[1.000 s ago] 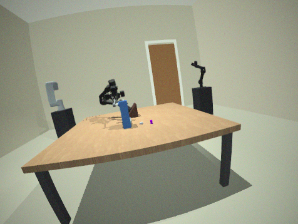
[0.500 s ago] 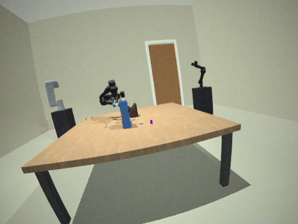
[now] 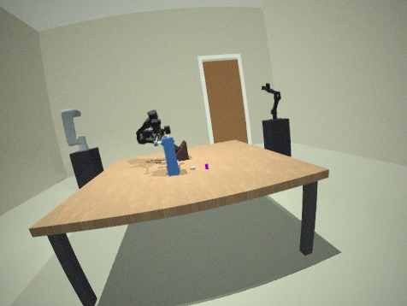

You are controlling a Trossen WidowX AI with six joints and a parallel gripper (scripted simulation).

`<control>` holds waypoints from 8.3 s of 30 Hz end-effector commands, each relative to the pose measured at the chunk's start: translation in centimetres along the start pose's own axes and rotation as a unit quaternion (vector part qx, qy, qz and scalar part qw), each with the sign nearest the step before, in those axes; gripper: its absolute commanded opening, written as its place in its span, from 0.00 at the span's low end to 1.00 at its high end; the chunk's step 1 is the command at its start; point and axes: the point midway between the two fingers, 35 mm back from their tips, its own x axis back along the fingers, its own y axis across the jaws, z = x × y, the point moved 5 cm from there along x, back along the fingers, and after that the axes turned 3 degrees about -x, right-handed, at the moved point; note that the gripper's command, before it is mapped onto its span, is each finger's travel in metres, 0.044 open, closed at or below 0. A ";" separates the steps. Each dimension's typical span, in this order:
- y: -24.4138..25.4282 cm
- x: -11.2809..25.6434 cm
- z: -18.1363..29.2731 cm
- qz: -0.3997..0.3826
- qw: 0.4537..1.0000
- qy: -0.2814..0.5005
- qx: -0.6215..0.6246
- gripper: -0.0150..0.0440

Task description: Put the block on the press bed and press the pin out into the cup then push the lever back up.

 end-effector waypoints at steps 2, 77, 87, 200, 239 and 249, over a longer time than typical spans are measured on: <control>0.0 -0.4 0.6 0.006 1.000 0.009 0.006 0.25; -0.2 -2.1 3.1 0.006 1.000 0.010 0.005 0.25; -0.3 -2.4 3.3 0.006 1.000 0.009 0.005 0.25; 0.0 0.1 -0.9 0.006 1.000 0.010 0.005 0.25; 0.4 1.2 -5.9 0.006 1.000 0.008 0.006 0.25; 0.5 1.2 -7.3 0.006 1.000 0.008 0.005 0.25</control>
